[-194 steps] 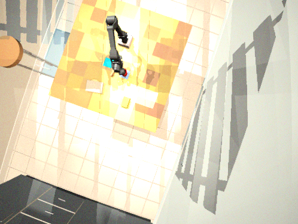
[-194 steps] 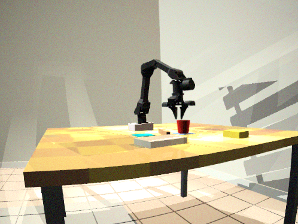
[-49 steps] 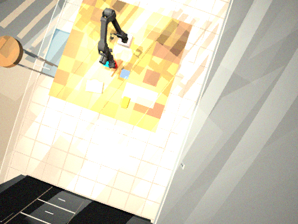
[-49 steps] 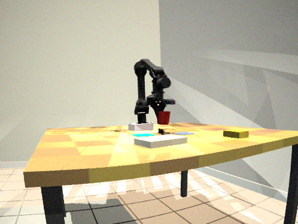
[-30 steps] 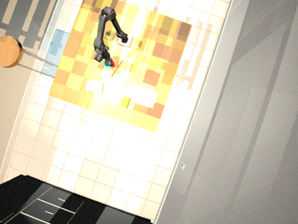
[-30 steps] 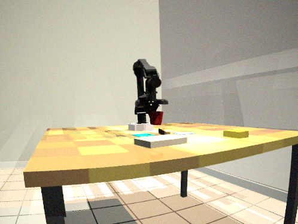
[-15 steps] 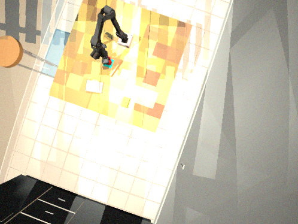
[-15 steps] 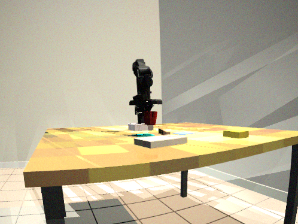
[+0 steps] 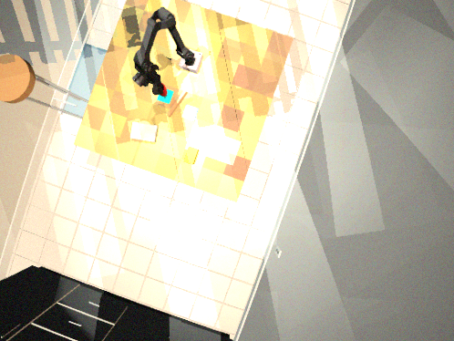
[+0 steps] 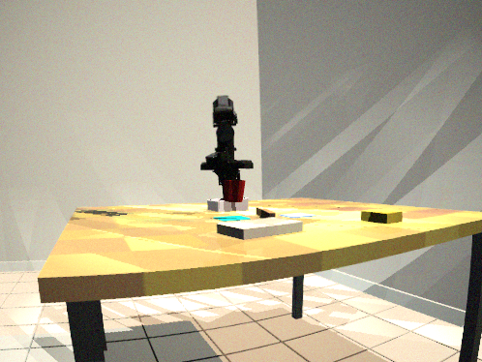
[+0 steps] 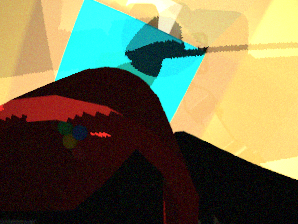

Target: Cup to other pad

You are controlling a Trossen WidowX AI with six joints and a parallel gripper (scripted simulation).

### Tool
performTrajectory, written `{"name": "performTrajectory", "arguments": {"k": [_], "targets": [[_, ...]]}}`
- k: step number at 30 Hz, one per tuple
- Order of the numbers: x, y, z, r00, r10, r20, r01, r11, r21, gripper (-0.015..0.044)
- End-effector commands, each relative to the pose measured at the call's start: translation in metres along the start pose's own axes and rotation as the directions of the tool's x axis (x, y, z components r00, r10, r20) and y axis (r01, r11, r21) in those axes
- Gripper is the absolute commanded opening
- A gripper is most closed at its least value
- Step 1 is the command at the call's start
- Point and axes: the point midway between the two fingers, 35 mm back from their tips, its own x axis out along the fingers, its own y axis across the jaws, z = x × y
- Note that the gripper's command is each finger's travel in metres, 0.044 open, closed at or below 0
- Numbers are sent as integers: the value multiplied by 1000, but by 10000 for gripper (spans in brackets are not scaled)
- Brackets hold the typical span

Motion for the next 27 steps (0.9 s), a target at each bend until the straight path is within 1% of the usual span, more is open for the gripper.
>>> {"name": "performTrajectory", "arguments": {"k": [1,27], "targets": [[-1,-6,4,1000,-2,2,2,1000,-4,0],[33,-7,6,1000,-3,2,3,1000,-4,0]]}}
